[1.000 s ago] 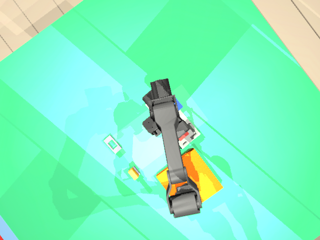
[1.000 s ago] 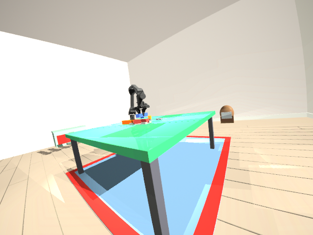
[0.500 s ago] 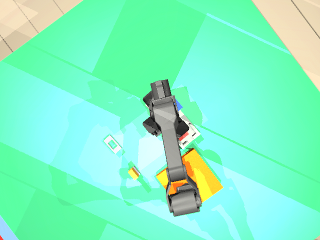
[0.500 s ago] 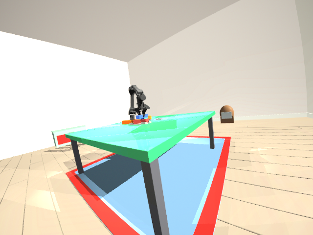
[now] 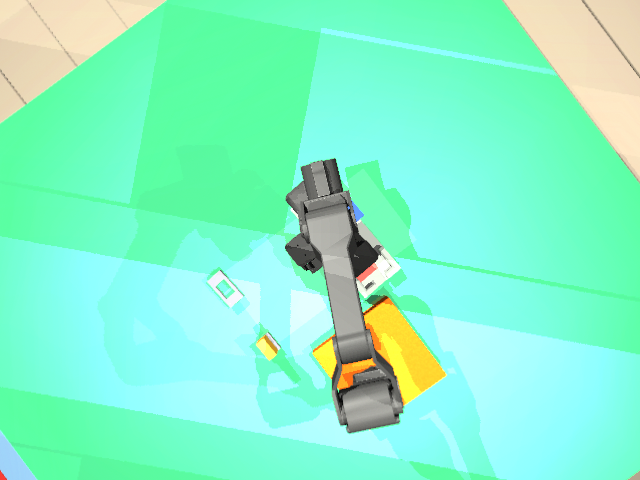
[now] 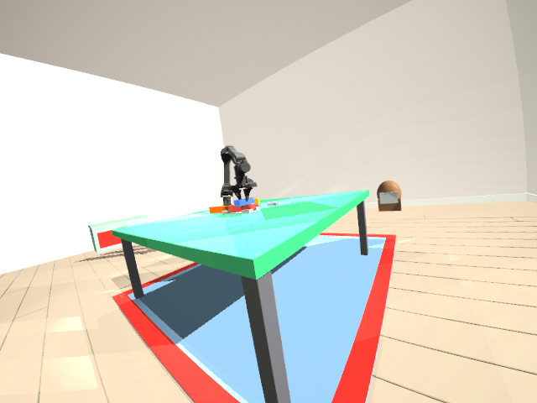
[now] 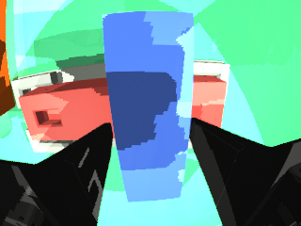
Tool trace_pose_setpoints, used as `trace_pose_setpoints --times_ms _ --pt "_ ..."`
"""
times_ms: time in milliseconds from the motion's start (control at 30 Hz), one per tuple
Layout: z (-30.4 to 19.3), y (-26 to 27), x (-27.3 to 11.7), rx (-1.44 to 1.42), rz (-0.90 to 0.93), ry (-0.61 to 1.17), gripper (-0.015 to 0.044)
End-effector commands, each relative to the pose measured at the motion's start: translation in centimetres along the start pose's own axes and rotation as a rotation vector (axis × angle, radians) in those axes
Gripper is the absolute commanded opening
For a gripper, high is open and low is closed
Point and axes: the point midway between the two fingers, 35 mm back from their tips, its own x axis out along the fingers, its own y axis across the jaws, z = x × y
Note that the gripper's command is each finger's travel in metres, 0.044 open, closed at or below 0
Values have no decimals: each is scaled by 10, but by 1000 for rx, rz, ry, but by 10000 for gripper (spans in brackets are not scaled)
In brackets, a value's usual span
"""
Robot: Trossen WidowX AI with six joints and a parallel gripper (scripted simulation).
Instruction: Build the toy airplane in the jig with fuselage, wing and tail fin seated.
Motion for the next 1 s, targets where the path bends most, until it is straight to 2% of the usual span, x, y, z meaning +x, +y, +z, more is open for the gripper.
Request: trace_pose_setpoints --times_ms 0,133,367,600,867,967 --pt "0 0 0 0 0 0 341" --pt "0 0 0 0 0 0 440" --pt "0 0 -2 0 0 0 440" --pt "-1 -1 -83 4 0 -3 440" --pt "-3 -4 -85 4 0 -3 440" --pt "-3 -4 -86 152 0 -3 440"
